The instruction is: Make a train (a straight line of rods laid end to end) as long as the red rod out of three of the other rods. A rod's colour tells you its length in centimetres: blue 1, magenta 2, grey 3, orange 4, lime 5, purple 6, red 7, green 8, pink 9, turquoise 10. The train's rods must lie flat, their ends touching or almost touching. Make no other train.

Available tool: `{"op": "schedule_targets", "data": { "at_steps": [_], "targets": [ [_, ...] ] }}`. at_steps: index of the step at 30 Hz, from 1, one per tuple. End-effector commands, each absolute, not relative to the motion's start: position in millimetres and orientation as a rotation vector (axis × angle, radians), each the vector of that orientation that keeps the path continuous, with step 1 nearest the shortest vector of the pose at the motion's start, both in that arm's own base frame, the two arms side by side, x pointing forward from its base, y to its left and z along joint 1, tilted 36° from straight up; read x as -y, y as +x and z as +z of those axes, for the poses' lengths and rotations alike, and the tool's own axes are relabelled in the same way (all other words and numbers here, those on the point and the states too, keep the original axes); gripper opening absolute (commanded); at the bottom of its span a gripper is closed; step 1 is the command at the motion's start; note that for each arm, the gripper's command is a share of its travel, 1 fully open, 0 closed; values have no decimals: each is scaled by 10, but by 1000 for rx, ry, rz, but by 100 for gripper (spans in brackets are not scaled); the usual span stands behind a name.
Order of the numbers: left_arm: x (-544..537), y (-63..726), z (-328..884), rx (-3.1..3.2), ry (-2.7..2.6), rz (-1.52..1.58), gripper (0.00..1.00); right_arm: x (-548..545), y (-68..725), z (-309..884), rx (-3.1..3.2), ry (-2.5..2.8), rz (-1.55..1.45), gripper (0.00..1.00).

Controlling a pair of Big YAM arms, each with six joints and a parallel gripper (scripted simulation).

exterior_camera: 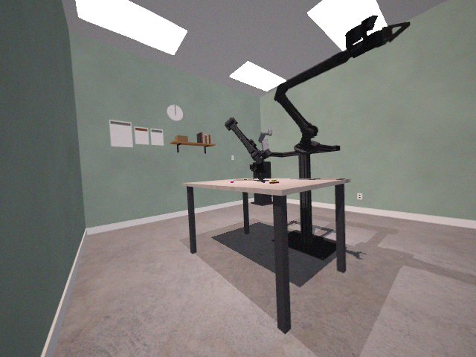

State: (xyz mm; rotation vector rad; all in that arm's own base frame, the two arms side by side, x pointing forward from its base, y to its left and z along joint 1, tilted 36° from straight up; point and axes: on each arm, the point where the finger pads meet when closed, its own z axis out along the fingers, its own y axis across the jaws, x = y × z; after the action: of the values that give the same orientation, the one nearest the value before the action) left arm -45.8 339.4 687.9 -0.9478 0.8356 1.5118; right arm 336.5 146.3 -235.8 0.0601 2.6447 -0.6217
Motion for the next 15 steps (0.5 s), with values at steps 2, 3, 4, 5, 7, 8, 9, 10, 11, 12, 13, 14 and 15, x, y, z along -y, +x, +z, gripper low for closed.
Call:
{"op": "schedule_targets", "data": {
  "at_steps": [2, 3, 4, 5, 7, 8, 9, 10, 11, 12, 13, 14, 15],
  "targets": [
    [-3361, -499, 6867, -830, -964, 1512, 100, -1385, 3373, -2431, -2653, 59, -640, 23],
    [-3361, -499, 6867, -830, -964, 1512, 100, -1385, 3373, -2431, -2653, 59, -640, 23],
    [-3361, -499, 6867, -830, -964, 1512, 100, -1385, 3373, -2431, -2653, 59, -640, 23],
    [-3361, -499, 6867, -830, -964, 1512, 100, -1385, 3373, -2431, -2653, 59, -640, 23],
    [-3361, -499, 6867, -830, -964, 1512, 100, -1385, 3373, -2431, -2653, 59, -640, 23],
    [-3361, -499, 6867, -830, -964, 1512, 100, -1385, 3373, -2431, -2653, 59, -640, 23],
    [-3361, -499, 6867, -830, -964, 1512, 100, -1385, 3373, -2431, -2653, 59, -640, 23],
    [-3361, -499, 6867, -830, -964, 1512, 100, -1385, 3373, -2431, -2653, 59, -640, 23],
    [-3361, -499, 6867, -830, -964, 1512, 100, -1385, 3373, -2431, -2653, 59, -640, 23],
    [-3361, -499, 6867, -830, -964, 1512, 100, -1385, 3373, -2431, -2653, 59, -640, 23],
    [-3361, -499, 6867, -830, -964, 1512, 100, -1385, 3373, -2431, -2653, 59, -640, 4],
    [-3361, -499, 6867, -830, -964, 1512, 100, -1385, 3373, -2431, -2653, 59, -640, 4],
    [-3361, -499, 6867, -830, -964, 1512, 100, -1385, 3373, -2431, -2653, 59, -640, 4]
  ]
}}
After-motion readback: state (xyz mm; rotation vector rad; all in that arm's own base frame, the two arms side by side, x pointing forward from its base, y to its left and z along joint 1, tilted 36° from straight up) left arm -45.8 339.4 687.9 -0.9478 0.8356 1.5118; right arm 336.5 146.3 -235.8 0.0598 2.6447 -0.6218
